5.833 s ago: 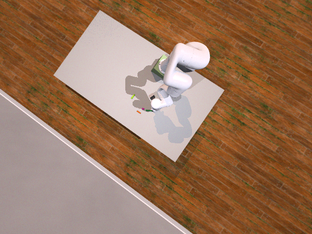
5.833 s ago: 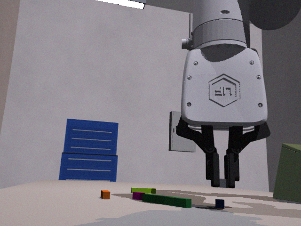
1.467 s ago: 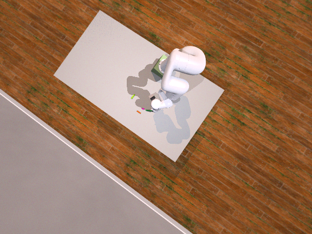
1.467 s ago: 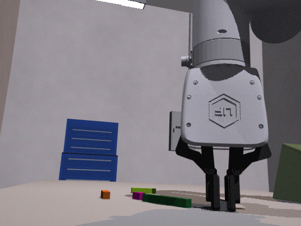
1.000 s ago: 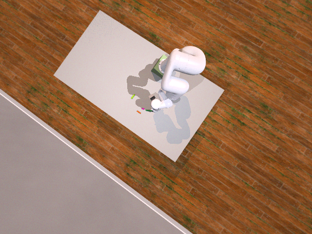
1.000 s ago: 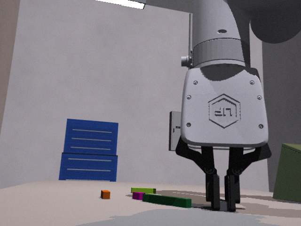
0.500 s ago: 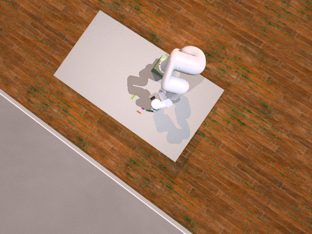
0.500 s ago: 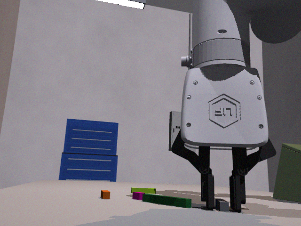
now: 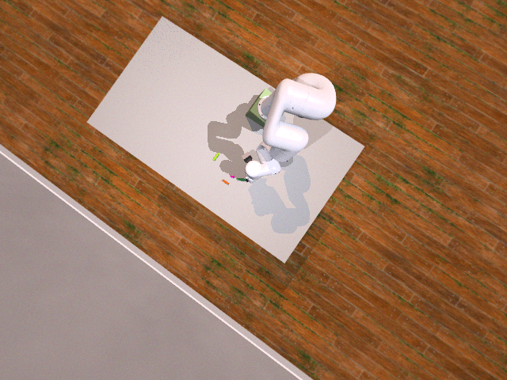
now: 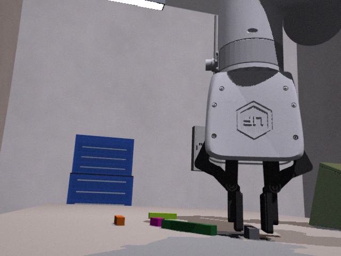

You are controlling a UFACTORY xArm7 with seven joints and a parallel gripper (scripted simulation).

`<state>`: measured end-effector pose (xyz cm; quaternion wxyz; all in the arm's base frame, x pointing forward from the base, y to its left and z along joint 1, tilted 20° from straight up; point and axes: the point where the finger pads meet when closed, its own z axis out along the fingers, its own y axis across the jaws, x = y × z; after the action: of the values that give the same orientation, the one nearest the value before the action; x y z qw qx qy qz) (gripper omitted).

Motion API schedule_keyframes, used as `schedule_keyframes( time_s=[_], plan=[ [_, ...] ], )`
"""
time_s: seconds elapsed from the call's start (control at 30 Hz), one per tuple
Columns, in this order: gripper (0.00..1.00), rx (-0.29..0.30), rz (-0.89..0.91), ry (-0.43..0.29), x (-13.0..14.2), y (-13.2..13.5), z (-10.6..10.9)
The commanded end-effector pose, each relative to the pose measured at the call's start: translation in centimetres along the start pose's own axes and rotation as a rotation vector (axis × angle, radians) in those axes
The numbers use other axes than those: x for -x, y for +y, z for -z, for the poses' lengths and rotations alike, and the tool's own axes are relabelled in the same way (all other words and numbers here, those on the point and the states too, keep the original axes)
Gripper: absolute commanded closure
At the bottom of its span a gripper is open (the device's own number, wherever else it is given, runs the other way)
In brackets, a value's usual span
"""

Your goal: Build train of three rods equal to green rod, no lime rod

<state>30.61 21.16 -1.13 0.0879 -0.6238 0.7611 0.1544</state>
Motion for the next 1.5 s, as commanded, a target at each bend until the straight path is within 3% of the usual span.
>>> schedule_keyframes(
  time_s=[0.0,0.5,0.73,0.77,1.47],
  plan=[
    [0.76,-0.004,0.0,-0.001,0.1,-0.1,1.2],
    [0.76,-0.004,0.0,-0.001,0.1,-0.1,7.6],
    [0.76,-0.004,0.0,-0.001,0.1,-0.1,8.5],
    [0.0,-0.004,0.0,-0.001,0.1,-0.1,8.5],
    [0.0,-0.004,0.0,-0.001,0.1,-0.1,8.5]
  ],
)
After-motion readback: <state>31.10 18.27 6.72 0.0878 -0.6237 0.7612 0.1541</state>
